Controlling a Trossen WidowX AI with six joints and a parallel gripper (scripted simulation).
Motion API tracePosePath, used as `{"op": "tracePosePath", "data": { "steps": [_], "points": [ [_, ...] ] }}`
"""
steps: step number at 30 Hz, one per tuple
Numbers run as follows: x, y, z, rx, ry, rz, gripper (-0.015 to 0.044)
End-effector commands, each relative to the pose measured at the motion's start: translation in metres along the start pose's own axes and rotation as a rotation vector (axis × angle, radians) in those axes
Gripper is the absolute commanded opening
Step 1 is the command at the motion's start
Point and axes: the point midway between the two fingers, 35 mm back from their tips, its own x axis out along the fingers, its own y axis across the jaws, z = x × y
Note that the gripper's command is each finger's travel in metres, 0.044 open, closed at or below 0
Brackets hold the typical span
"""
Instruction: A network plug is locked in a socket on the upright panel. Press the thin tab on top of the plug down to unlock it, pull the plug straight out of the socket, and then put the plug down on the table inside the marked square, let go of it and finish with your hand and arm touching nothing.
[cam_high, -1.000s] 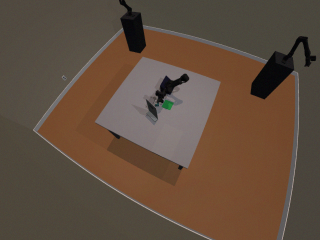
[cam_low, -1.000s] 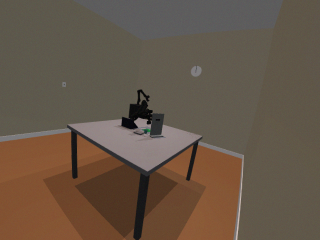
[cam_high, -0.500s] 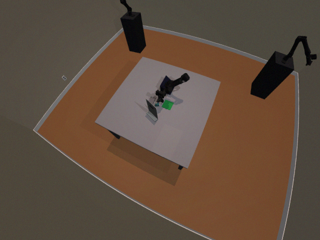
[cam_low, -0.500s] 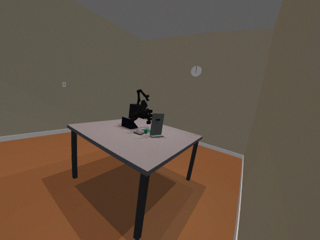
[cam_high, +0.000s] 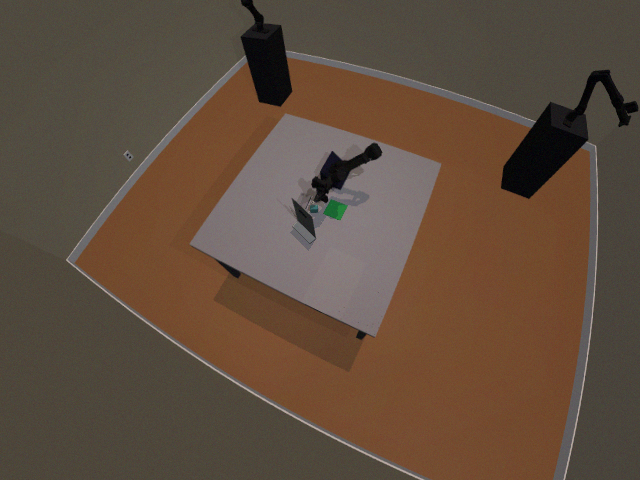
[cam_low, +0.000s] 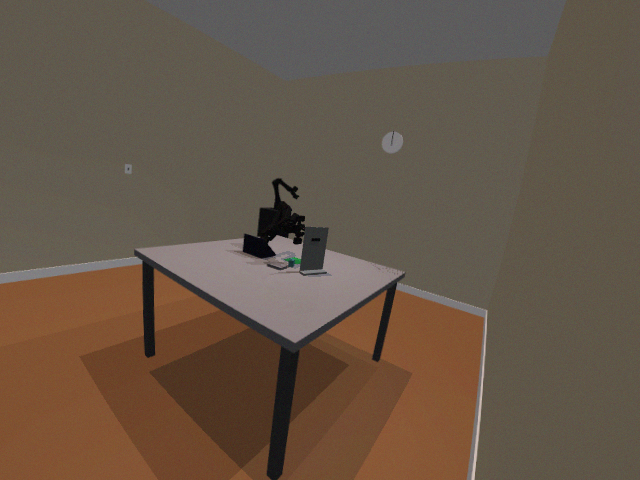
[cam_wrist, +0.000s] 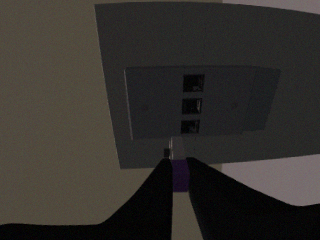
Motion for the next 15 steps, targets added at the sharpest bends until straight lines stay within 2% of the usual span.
{"op": "tracePosePath", "data": {
  "steps": [1,15],
  "points": [
    [-0.003,0.01,-0.002,-0.006,0.005,0.004,0.0],
    [-0.016,0.032,-0.006,-0.006,0.005,0.006,0.0]
  ]
}}
